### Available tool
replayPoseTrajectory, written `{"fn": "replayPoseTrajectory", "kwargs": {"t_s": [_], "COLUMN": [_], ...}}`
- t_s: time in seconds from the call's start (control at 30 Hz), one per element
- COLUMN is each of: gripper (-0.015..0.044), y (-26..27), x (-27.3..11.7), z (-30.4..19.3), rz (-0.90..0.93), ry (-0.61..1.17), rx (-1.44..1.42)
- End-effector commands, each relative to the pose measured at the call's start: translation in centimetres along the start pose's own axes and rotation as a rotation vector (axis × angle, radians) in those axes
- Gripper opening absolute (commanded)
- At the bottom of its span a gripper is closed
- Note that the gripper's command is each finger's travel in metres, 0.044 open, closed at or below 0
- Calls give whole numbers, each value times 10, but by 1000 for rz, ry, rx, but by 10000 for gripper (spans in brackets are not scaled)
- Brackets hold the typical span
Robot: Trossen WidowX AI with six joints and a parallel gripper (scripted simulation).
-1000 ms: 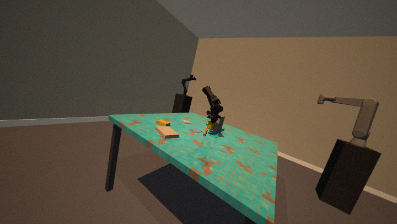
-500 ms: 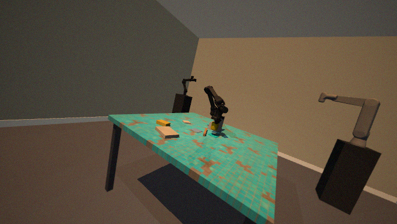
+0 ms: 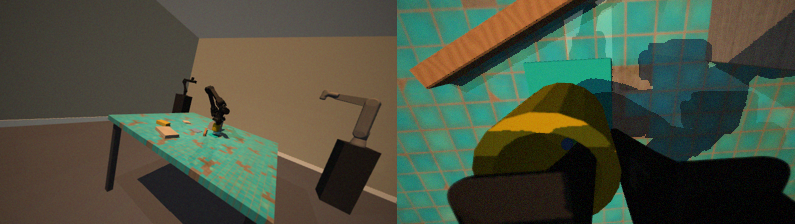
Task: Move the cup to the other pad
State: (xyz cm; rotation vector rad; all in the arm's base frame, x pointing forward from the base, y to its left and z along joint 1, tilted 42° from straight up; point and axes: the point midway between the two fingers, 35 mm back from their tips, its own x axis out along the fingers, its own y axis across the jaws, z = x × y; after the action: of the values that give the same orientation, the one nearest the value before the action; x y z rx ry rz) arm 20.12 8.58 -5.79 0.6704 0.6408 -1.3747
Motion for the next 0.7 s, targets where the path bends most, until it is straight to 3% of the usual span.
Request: {"fn": "replayPoseTrajectory", "kwargs": {"t_s": [0.0, 0.67], "gripper": [0, 0], "y": [-1, -1], "x": [8, 39], "z": [0, 0], "rz": [-3, -2], "ry": [-2, -4], "rx": [-4, -4]}}
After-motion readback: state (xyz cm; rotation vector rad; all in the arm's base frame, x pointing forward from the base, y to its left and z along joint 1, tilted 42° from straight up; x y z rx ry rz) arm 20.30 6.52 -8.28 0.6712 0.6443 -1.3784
